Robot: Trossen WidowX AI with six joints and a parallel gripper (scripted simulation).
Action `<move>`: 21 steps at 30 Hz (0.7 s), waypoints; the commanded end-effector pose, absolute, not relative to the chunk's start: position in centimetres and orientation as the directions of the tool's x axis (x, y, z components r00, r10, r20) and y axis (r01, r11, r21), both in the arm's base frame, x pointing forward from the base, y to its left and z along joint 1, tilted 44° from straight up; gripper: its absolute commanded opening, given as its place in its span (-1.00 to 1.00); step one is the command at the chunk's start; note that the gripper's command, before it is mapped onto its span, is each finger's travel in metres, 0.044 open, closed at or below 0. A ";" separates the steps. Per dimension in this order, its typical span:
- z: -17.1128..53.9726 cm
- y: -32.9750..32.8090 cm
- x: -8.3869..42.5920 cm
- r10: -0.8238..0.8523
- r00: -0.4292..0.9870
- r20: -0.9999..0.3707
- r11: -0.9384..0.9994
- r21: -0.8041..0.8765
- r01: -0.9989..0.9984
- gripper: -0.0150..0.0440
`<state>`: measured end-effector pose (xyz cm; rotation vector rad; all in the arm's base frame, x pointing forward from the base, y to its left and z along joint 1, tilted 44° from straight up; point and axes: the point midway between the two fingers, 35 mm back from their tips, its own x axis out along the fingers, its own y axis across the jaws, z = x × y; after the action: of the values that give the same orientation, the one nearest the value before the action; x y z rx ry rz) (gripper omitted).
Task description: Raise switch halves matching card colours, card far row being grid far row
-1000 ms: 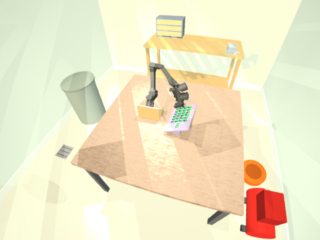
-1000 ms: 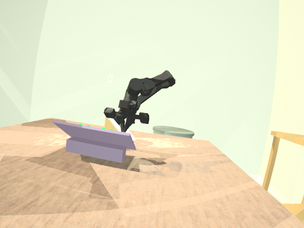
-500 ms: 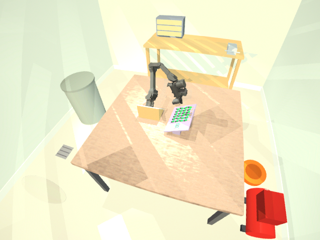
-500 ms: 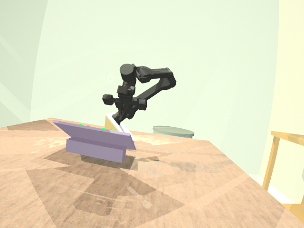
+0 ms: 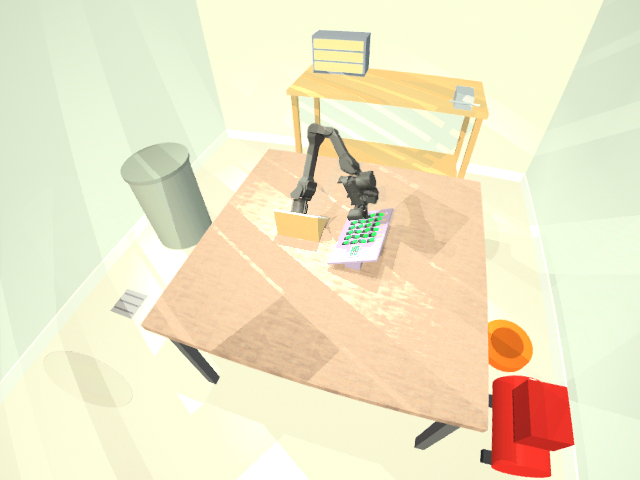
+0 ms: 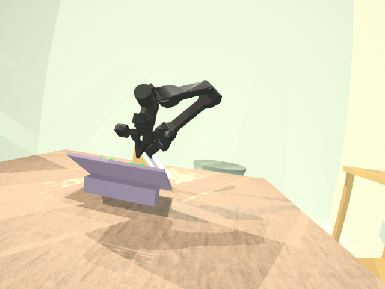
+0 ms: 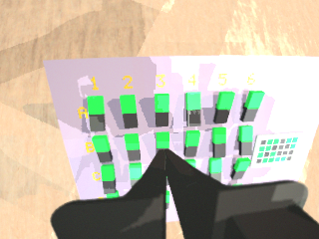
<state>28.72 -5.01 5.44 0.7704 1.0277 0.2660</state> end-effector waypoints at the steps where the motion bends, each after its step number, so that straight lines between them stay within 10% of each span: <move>1: 4.8 -4.7 28.7 0.540 0.506 -0.673 0.709 0.687 0.156 -0.49; 21: 3.6 -3.8 29.7 0.540 0.506 -0.672 0.709 0.688 0.156 -0.49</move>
<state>29.75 -4.19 4.31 0.7698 1.0233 0.2651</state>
